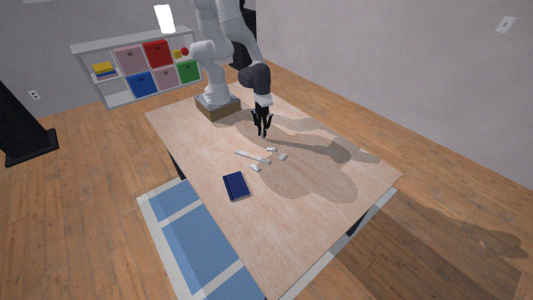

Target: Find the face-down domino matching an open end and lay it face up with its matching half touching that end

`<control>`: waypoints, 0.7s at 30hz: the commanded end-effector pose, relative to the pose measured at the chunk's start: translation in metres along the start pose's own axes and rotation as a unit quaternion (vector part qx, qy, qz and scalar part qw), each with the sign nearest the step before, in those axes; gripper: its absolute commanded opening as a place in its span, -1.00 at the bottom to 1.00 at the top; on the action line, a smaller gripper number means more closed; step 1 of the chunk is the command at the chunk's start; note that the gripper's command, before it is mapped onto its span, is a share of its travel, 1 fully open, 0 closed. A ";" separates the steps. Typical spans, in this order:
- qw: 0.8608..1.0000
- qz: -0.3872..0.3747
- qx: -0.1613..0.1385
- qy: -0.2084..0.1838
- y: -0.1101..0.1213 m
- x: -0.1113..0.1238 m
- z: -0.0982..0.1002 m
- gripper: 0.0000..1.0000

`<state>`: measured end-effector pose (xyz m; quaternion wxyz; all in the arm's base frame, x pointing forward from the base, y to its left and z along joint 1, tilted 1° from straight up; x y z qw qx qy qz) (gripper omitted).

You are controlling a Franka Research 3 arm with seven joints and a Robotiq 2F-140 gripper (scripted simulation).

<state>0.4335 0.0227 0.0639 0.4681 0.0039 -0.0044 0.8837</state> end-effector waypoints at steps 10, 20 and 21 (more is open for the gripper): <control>1.000 -0.001 -0.001 0.001 -0.001 0.000 0.000 -0.56; 1.000 -0.001 -0.001 0.001 -0.001 0.000 0.011 -0.56; 1.000 -0.001 -0.001 0.001 -0.001 0.000 0.013 -0.56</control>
Point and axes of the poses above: the point where the finger pads meet when closed, its own z axis back along the fingers, its own y axis across the jaws, x = y × z, the point moved 9 cm from there along z, back along the fingers, and after that the axes turned 9 degrees about z, right-handed, at the moved point
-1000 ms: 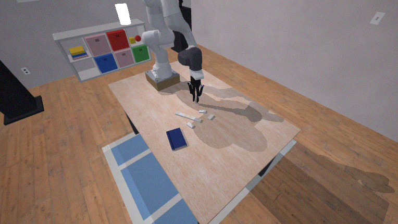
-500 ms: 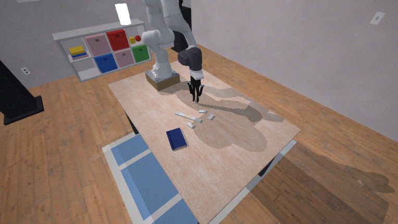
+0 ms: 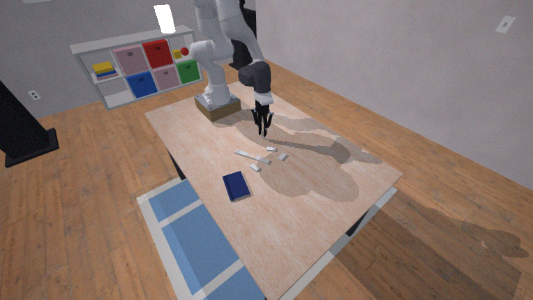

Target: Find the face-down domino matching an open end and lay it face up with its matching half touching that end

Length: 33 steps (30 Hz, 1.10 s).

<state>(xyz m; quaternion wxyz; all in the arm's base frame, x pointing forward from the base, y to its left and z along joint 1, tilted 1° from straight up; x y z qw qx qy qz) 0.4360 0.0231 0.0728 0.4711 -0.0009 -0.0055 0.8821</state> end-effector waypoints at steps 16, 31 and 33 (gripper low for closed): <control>1.000 0.003 0.003 -0.002 0.002 0.001 0.005 -0.56; 1.000 0.003 0.004 0.004 0.001 0.003 0.005 -0.56; 1.000 0.003 0.004 0.006 0.001 0.003 0.005 -0.56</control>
Point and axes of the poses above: the point where the finger pads meet when closed, its own z axis back along the fingers, its own y axis across the jaws, x = y × z, the point moved 9 cm from there along z, back along the fingers, and after that the axes turned 9 degrees about z, right-handed, at the moved point
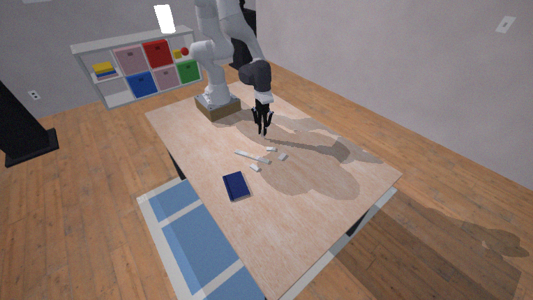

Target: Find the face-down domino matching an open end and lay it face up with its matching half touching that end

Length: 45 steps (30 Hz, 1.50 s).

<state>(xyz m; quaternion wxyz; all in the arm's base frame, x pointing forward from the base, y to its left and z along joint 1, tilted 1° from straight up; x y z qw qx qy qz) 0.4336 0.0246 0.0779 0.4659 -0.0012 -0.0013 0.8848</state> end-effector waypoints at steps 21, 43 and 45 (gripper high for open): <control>1.000 -0.003 0.005 0.031 -0.001 0.009 0.001 -0.56; 0.997 -0.003 0.013 0.080 -0.004 0.024 0.000 -0.56; 0.996 -0.003 0.014 0.086 -0.004 0.026 0.000 -0.56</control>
Point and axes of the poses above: the point where the finger pads meet when closed, its own z axis back along the fingers, its own y axis across the jaws, x = y × z, the point moved 9 cm from there along z, back along the fingers, and after that the axes turned 9 degrees about z, right-handed, at the moved point
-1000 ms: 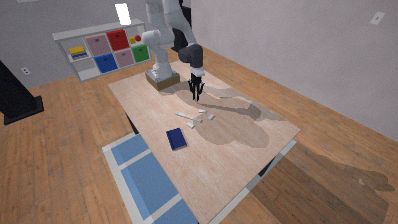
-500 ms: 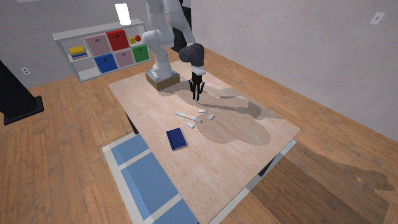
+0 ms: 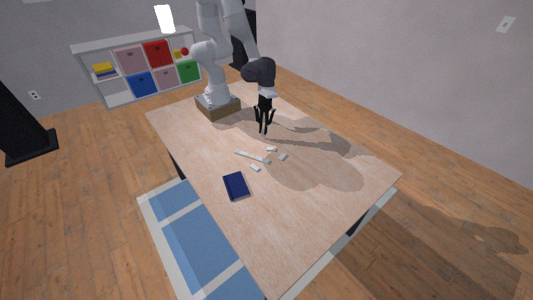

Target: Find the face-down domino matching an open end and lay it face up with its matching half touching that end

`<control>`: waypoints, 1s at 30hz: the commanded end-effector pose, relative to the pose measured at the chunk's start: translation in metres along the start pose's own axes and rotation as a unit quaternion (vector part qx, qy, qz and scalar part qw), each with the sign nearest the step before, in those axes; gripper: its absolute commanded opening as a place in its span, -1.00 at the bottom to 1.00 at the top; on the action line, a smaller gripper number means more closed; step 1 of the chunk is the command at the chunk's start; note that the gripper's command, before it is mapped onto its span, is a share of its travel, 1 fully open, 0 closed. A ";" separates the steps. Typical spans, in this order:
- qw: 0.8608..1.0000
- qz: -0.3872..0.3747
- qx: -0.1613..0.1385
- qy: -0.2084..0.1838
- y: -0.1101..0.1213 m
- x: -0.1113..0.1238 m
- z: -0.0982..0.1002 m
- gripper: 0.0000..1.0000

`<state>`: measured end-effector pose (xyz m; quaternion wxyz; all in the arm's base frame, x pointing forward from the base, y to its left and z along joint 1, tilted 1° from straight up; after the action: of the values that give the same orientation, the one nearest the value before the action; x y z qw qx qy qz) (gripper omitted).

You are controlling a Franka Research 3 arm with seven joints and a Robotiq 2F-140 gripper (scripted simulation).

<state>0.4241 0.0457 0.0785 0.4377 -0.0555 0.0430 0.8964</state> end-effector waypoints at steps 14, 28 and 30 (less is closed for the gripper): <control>0.998 -0.034 0.011 0.060 -0.003 0.017 0.000 -0.56; 0.992 -0.034 0.022 0.118 -0.007 0.035 -0.001 -0.56; 0.991 -0.034 0.024 0.130 -0.008 0.038 -0.002 -0.56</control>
<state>0.4124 0.0796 0.0744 0.4115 -0.1292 0.1057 0.8960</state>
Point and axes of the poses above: the point where the finger pads meet when closed, its own z axis back along the fingers, its own y axis across the jaws, x = y × z, the point moved 9 cm from there along z, back along the fingers, and after that the axes turned 9 degrees about z, right-handed, at the moved point
